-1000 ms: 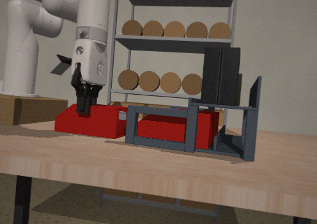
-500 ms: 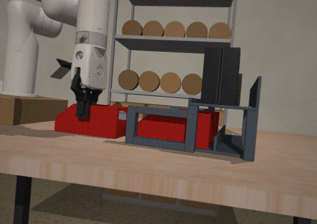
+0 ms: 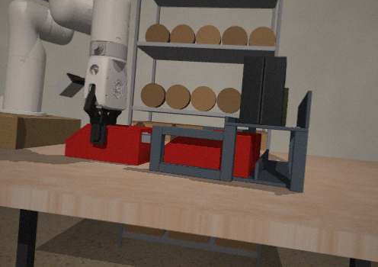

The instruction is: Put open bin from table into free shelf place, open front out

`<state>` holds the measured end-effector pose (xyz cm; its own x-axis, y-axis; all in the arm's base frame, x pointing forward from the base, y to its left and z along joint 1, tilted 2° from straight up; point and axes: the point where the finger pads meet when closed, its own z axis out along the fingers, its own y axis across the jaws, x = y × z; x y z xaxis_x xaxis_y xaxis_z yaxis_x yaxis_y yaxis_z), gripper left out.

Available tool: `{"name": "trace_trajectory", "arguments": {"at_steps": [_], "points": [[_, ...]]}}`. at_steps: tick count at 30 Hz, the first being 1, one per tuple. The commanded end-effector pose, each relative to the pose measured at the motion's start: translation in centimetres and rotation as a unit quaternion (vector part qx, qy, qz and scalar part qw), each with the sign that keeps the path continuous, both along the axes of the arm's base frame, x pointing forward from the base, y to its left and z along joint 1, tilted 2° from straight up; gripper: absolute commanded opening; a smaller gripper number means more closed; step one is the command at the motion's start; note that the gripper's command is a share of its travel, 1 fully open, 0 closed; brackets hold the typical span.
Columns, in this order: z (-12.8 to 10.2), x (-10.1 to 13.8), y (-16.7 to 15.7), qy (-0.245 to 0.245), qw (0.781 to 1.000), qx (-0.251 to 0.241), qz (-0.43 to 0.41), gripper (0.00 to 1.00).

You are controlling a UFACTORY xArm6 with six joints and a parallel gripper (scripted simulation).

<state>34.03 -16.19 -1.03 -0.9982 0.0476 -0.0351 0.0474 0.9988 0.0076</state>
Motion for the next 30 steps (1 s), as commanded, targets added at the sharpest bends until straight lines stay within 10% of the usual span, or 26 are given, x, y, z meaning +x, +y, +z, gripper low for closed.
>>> {"name": "trace_trajectory", "arguments": {"at_steps": [1,30], "points": [[0.21,0.12,-0.06,-0.002,1.000,-0.001,0.000,0.28],[0.54,0.11,-0.06,-0.001,1.000,-0.001,0.000,0.28]]}}
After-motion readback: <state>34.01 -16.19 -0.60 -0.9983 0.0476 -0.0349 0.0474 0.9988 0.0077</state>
